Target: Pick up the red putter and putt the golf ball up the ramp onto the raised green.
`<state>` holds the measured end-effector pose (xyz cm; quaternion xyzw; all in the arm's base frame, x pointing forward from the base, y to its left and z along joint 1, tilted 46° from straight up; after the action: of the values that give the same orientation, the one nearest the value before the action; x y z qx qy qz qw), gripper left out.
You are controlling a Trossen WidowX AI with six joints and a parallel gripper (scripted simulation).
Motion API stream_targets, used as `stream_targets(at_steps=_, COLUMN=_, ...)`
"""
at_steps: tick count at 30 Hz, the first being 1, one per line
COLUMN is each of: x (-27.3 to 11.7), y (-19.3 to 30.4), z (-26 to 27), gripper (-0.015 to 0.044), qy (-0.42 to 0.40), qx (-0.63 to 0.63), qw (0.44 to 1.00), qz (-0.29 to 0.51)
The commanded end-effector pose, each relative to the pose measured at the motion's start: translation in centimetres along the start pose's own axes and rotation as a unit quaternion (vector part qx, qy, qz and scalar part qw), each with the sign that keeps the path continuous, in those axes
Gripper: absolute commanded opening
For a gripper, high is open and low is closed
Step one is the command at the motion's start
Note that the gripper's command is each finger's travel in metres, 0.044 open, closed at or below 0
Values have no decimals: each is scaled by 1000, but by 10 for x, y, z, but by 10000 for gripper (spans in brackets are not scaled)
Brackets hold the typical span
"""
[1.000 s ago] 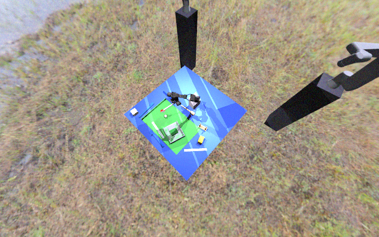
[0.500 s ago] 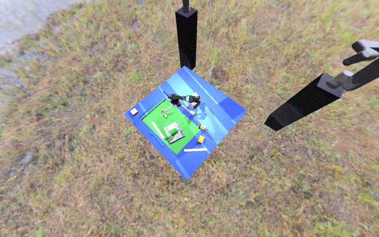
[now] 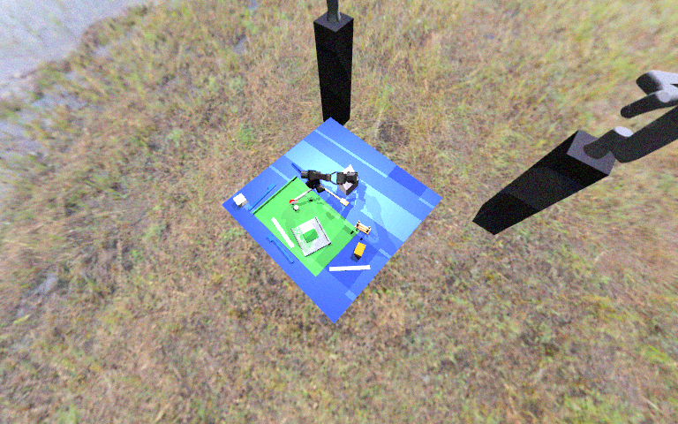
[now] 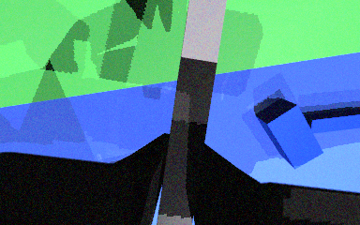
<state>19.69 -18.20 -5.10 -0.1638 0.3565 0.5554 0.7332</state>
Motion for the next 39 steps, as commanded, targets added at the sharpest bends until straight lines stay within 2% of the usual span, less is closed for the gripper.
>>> stream_targets(at_steps=1, x=-1, y=0, z=0, gripper=0, qy=1, qx=0, qw=1000, qz=-1)
stream_targets(at_steps=9, x=-1, y=0, z=-2, gripper=0, qy=1, qx=0, qw=1000, qz=-1)
stream_targets(at_steps=17, x=1, y=1, z=-30, gripper=0, qy=-1, qx=3, qw=1000, qz=-7)
stream_targets(at_steps=29, x=2, y=2, z=-26, gripper=0, qy=-3, qx=5, qw=1000, qz=-5)
stream_targets(at_steps=39, x=2, y=-4, z=106, gripper=0, qy=-5, qx=3, qw=1000, qz=-6)
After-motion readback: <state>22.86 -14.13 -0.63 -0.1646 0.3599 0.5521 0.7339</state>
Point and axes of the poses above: the point midway between the two fingers, 35 mm back from their tips, its own x axis out along the fingers, its own z axis across the jaws, y = z × x, the point moved 10 cm from there along -x, back along the fingers, and after that the axes turned 1 degree about -x, right-handed, at the moved point
